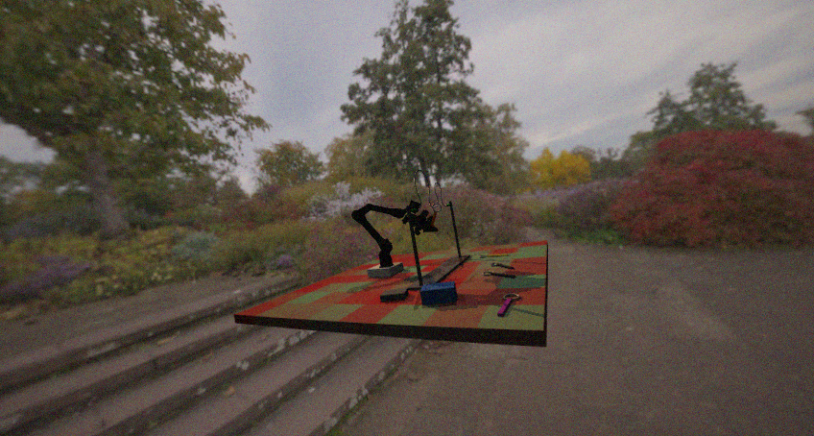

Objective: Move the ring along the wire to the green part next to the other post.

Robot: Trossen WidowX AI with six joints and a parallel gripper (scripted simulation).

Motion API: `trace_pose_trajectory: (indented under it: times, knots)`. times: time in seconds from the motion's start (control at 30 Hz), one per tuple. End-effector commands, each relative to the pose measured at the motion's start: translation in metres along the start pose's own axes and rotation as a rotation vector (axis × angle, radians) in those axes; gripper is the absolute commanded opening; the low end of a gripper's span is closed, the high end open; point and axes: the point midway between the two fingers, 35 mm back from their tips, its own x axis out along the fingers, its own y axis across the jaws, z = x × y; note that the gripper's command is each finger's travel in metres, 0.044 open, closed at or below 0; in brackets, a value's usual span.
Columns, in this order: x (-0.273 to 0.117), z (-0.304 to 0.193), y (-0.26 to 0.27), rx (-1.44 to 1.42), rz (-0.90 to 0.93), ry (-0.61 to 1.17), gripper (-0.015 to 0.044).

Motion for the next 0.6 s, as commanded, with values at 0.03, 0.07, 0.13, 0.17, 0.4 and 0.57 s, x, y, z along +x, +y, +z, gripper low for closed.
trace_pose_trajectory:
  times: [0.03,0.07,0.13,0.17,0.4,0.57]
  knots:
    - [-0.003,0.004,0.017,0.086,0.053,0.004,-0.015]
    - [-0.004,0.004,0.021,0.104,0.064,0.007,-0.015]
    - [-0.005,0.005,0.028,0.143,0.086,0.012,-0.015]
    - [-0.006,0.006,0.031,0.163,0.098,0.014,-0.015]
    - [-0.013,0.012,0.056,0.307,0.181,0.032,-0.015]
    - [-0.019,0.018,0.072,0.408,0.24,0.045,-0.015]
